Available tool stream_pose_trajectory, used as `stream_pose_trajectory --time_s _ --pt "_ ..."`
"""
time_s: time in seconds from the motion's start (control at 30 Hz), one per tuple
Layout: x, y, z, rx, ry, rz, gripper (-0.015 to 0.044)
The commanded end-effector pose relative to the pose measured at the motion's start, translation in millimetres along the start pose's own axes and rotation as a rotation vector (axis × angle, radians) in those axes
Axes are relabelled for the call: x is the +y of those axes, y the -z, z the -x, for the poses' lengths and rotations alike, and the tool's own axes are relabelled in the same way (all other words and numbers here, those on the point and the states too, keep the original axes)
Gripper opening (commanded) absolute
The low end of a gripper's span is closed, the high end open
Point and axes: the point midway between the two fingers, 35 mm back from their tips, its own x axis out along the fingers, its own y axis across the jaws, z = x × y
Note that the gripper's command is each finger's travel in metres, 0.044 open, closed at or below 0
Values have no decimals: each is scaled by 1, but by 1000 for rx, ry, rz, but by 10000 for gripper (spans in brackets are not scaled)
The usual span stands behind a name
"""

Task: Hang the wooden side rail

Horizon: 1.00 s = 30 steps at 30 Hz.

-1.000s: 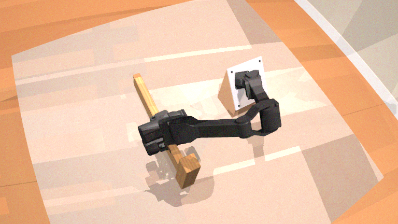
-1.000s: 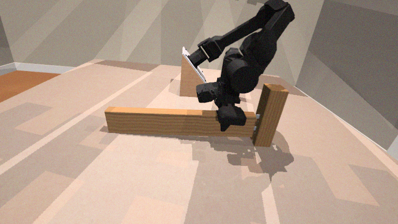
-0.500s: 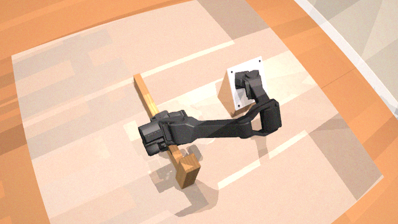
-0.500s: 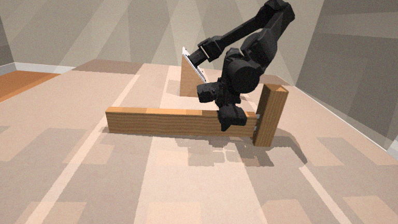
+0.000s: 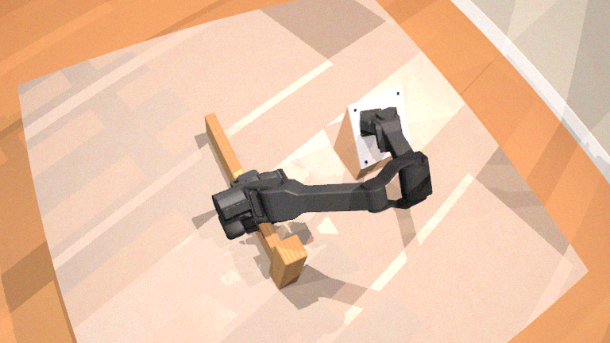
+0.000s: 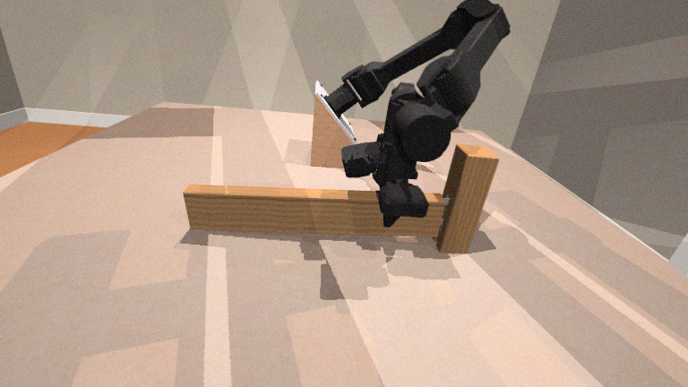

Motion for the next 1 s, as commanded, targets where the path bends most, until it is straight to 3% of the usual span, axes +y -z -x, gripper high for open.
stream_pose_trajectory --time_s 0.0,0.97 --pt "3 2 5 1 -16 -1 0" --pt "1 5 3 1 -16 -1 0"
